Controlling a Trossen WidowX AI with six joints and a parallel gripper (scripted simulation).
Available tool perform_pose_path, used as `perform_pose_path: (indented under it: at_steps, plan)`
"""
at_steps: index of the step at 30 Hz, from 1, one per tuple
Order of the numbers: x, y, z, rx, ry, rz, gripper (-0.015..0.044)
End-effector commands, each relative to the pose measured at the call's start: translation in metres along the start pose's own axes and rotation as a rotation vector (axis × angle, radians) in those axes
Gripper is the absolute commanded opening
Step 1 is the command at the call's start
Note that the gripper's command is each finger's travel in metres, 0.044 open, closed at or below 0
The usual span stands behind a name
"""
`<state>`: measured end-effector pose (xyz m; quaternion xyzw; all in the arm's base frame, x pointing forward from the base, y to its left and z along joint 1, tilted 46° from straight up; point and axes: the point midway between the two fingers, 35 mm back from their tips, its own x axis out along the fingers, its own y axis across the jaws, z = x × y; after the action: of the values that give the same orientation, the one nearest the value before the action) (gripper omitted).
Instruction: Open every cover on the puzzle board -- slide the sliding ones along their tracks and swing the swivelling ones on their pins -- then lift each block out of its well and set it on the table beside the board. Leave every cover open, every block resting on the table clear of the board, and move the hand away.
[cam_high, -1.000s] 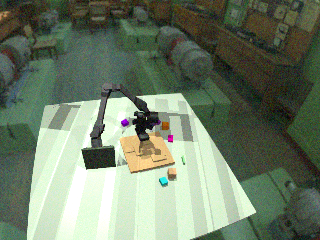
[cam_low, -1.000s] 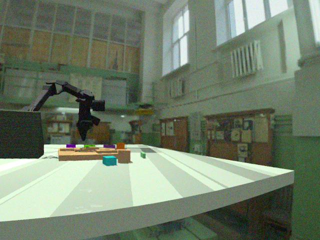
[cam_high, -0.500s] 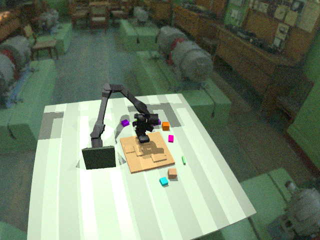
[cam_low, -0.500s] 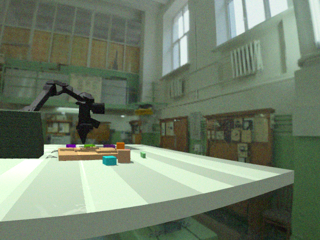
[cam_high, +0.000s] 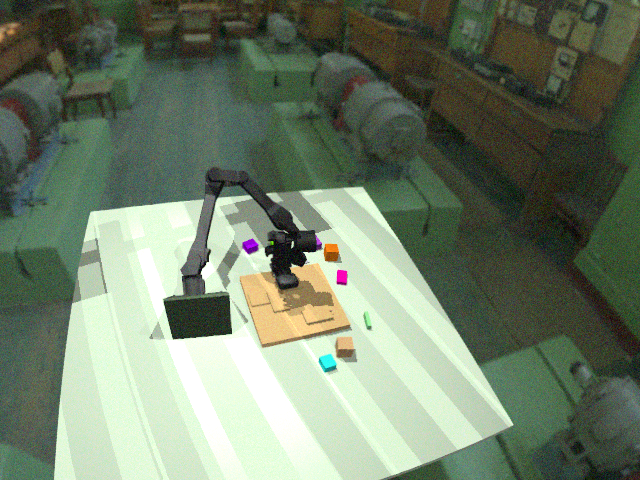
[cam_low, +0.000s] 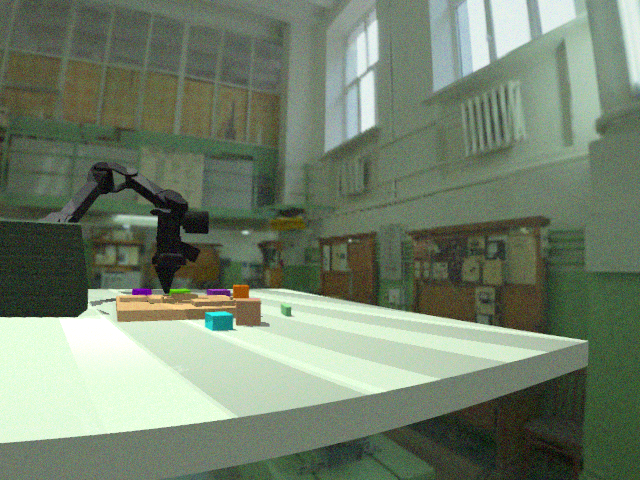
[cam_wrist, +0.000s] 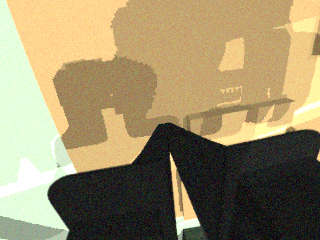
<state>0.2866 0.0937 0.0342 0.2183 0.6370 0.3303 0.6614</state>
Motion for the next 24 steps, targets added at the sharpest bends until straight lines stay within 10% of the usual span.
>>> perform_pose_path:
  at_steps: [1, 24]
  plan:
    - [0.005, 0.001, -0.001, 0.005, 0.002, 0.007, 0.0]
    - [0.01, 0.002, 0.013, 0.005, 0.002, 0.008, 0.0]
